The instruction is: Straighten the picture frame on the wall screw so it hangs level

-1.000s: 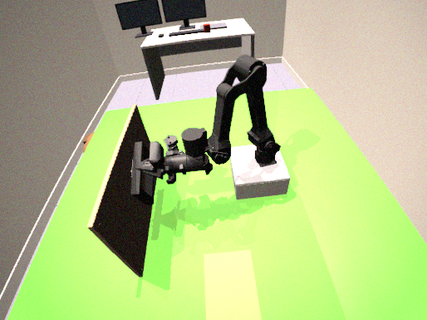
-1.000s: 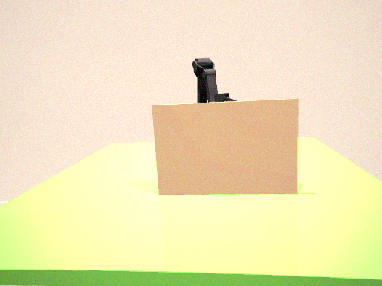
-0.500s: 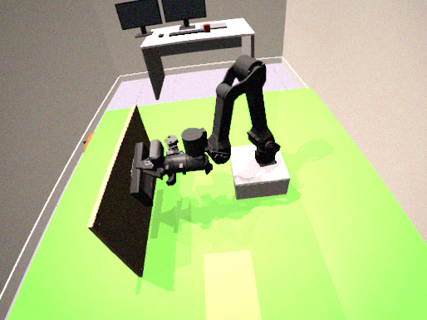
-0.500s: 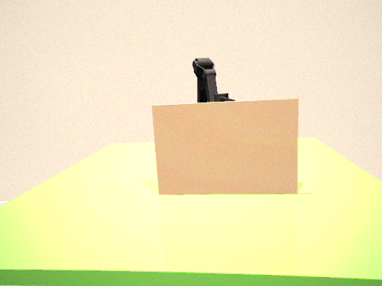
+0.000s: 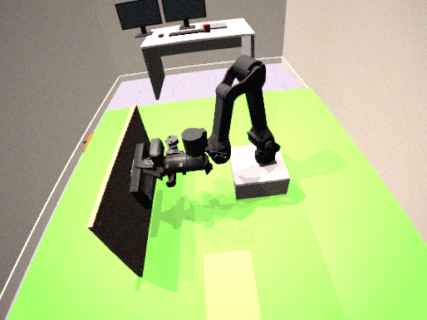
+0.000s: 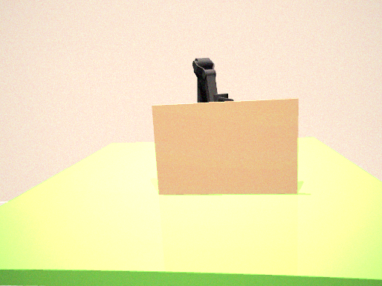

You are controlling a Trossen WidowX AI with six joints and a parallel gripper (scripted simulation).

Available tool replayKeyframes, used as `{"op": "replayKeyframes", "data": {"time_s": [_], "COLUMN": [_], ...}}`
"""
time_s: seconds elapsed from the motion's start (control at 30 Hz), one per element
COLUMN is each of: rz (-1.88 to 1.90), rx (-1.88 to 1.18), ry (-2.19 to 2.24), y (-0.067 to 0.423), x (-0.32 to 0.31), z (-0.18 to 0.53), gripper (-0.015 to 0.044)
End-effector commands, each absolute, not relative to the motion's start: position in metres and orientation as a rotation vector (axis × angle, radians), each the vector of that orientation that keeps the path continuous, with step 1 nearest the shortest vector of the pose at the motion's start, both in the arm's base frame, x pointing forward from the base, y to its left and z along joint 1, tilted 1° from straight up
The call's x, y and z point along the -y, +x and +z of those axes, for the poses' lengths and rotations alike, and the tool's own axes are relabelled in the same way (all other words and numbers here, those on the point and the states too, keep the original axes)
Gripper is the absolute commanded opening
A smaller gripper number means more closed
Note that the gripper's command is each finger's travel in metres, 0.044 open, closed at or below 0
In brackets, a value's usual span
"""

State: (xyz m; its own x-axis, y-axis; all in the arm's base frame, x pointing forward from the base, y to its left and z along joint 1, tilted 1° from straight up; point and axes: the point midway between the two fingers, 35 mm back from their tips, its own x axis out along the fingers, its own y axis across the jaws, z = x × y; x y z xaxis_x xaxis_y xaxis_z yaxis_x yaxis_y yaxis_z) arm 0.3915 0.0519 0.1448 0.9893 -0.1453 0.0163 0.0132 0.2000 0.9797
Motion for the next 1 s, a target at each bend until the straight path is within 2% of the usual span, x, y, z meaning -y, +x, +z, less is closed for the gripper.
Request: {"op": "replayKeyframes", "data": {"time_s": [0.0,0.97], "rz": [-0.108,-0.100], "rx": [0.114,0.123], "ry": [1.381,1.535], "y": [0.3914,0.3914], "x": [-0.0518,-0.0511], "z": [0.1447,0.1434], "gripper": [0.0000,0.0000]}}
